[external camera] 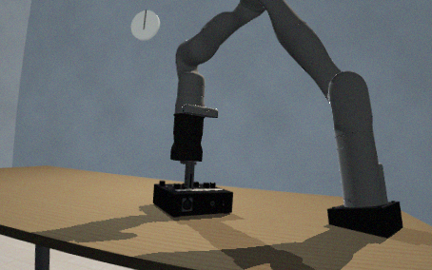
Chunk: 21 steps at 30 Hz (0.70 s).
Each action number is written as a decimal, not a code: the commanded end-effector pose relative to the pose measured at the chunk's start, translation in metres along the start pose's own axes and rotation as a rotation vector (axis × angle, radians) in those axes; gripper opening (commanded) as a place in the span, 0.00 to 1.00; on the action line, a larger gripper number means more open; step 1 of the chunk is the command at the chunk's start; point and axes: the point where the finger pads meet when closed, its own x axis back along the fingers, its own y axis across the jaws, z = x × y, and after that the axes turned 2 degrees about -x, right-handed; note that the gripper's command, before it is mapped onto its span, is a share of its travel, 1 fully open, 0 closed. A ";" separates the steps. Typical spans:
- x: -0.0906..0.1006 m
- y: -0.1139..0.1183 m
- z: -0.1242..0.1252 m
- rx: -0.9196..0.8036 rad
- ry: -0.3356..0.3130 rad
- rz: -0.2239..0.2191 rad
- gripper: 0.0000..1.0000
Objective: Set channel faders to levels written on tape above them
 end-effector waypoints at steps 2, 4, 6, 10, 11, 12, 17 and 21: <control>0.001 0.001 -0.001 0.000 -0.001 -0.001 0.00; 0.001 0.001 -0.001 0.000 -0.001 -0.001 0.00; 0.001 0.001 -0.001 0.000 -0.001 -0.001 0.00; 0.001 0.001 -0.002 0.000 -0.001 -0.001 0.00; 0.001 0.001 -0.002 0.000 -0.001 -0.001 0.00; 0.001 0.001 -0.002 0.000 -0.001 -0.001 0.00; 0.001 0.001 -0.004 0.000 -0.001 -0.001 0.00; 0.001 0.001 -0.005 0.000 -0.001 -0.001 0.00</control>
